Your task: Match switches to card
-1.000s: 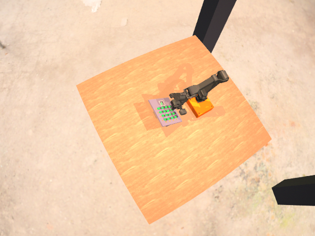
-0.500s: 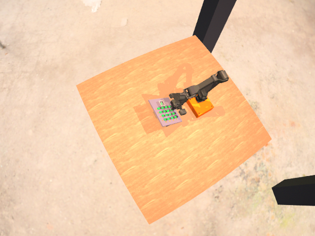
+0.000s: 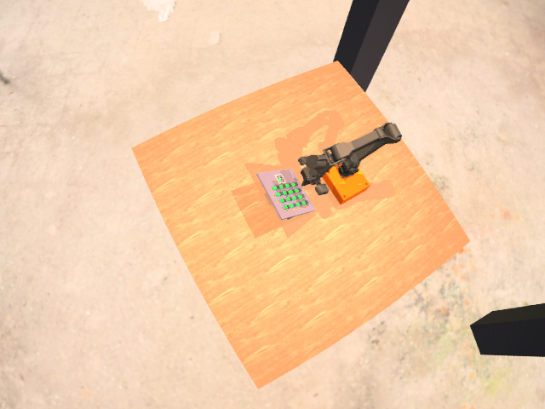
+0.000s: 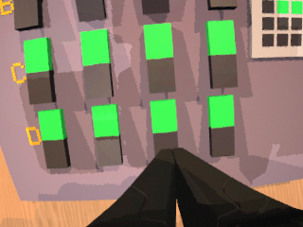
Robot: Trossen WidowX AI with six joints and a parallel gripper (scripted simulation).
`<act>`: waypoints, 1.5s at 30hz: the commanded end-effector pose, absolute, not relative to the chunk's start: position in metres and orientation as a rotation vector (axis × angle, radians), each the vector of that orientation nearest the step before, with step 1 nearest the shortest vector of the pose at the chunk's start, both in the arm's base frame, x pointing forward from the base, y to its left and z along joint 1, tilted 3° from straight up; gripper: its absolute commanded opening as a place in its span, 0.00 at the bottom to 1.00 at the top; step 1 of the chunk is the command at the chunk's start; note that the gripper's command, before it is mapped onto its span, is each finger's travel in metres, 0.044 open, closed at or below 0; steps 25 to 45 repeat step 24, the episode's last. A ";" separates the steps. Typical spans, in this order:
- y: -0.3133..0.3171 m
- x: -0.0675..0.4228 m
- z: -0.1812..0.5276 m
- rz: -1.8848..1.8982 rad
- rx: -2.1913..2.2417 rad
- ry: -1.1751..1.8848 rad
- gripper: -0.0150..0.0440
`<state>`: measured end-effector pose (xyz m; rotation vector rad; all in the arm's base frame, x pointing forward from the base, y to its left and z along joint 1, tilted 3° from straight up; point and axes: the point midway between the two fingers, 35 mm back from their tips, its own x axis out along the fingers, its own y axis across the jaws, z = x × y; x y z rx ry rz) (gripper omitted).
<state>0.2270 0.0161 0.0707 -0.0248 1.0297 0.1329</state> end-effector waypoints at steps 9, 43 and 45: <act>0.030 0.246 0.124 0.136 -0.025 1.000 0.25; 0.034 0.252 0.129 0.136 -0.024 0.999 0.25; 0.034 0.252 0.129 0.136 -0.024 0.999 0.25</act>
